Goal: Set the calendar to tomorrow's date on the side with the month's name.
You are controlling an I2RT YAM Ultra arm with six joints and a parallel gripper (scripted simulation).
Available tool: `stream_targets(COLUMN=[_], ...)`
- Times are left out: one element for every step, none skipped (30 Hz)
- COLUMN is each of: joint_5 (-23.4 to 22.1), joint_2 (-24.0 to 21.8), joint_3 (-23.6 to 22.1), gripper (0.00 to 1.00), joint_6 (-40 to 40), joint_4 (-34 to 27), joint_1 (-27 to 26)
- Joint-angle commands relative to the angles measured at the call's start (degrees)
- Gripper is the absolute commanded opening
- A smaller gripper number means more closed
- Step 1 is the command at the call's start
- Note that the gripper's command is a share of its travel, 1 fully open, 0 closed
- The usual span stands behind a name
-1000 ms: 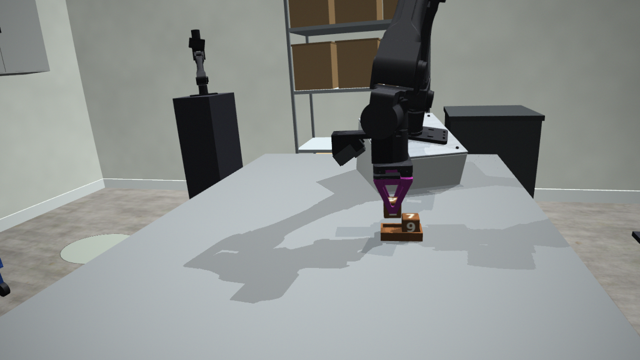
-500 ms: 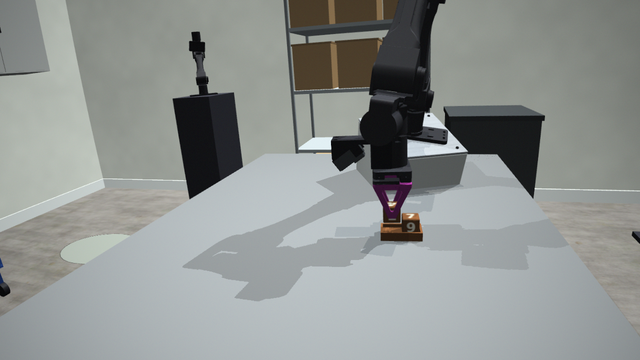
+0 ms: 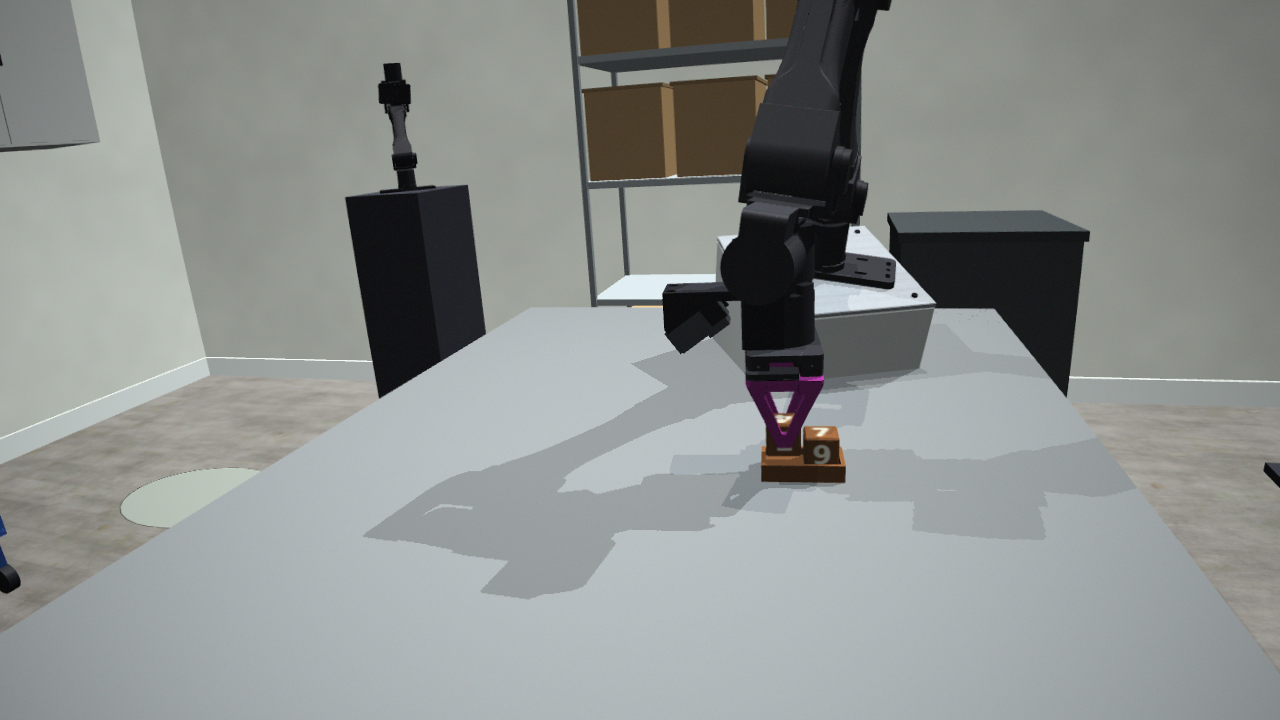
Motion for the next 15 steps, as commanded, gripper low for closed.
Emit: stream_targets(joint_5=[0.34, 0.34, 0.34, 0.34, 0.35, 0.35, 0.35, 0.35, 0.35, 0.35, 0.36, 0.36, 0.36, 0.36, 0.36], joint_2=[-0.27, -0.2, -0.2, -0.2, -0.14, -0.09, -0.04, -0.01, 0.02, 0.04, 0.06, 0.07, 0.07, 0.07, 0.07], joint_3=[0.11, 0.09, 0.09, 0.09, 0.07, 0.05, 0.04, 0.03, 0.02, 0.01, 0.01, 0.01, 0.0, 0.0, 0.0], gripper=[0.27, 0.27, 0.27, 0.27, 0.27, 0.27, 0.27, 0.27, 0.27, 0.27, 0.27, 0.27, 0.27, 0.27, 0.27], joint_6=[0.05, 0.07, 0.07, 0.07, 0.08, 0.09, 0.09, 0.1, 0.11, 0.11, 0.11, 0.11, 0.11, 0.11, 0.11], joint_4=[0.49, 0.58, 0.58, 0.58, 0.66, 0.73, 0.79, 0.84, 0.88, 0.9, 0.92, 0.94, 0.94, 0.95, 0.95], joint_1=[-0.03, -0.01, -0.01, -0.01, 0.0, 0.01, 0.01, 0.02, 0.03, 0.03, 0.03, 0.03, 0.04, 0.04, 0.04])
